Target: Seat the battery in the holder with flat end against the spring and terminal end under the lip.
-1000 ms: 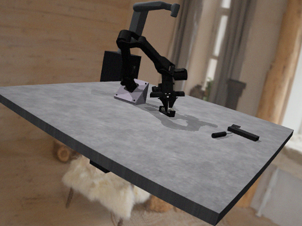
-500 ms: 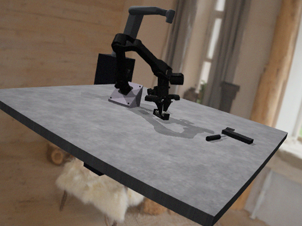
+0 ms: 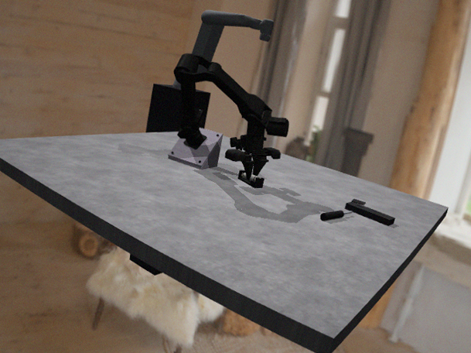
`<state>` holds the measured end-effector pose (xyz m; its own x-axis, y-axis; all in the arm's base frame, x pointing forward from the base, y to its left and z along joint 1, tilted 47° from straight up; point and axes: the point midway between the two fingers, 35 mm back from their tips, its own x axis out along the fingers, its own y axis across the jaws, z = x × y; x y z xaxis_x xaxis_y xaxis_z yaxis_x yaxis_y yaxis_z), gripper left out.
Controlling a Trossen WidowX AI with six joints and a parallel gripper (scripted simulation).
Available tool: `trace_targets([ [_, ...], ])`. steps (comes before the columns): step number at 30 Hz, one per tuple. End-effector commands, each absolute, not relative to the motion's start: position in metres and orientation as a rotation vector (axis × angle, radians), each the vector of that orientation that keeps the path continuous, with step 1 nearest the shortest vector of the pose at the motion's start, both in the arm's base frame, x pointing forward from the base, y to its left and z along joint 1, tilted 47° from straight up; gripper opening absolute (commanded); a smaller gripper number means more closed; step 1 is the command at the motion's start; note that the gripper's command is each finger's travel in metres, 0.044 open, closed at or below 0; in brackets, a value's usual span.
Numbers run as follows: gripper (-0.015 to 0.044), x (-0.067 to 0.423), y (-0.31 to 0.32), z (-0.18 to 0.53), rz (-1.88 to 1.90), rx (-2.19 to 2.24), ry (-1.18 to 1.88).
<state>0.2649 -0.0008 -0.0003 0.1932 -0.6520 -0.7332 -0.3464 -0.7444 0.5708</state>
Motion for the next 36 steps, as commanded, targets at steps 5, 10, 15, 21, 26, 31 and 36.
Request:
trace_targets([
  [5,0.0070,0.262,-0.004,-0.002,-1.663,2.146,-0.966],
  [10,0.0070,0.264,-0.005,-0.001,-1.683,2.143,-0.966],
  [15,0.0070,0.264,-0.005,-0.001,-1.689,2.142,-0.963],
  [21,0.0070,0.268,-0.005,0.001,-1.688,2.144,-0.963],
  [26,0.0070,0.274,-0.006,0.003,-1.686,2.146,-0.962],
  [31,0.0070,0.276,-0.007,0.004,-1.686,2.149,-0.961],
  [36,0.0070,0.276,-0.007,0.004,-1.688,2.149,-0.962],
])
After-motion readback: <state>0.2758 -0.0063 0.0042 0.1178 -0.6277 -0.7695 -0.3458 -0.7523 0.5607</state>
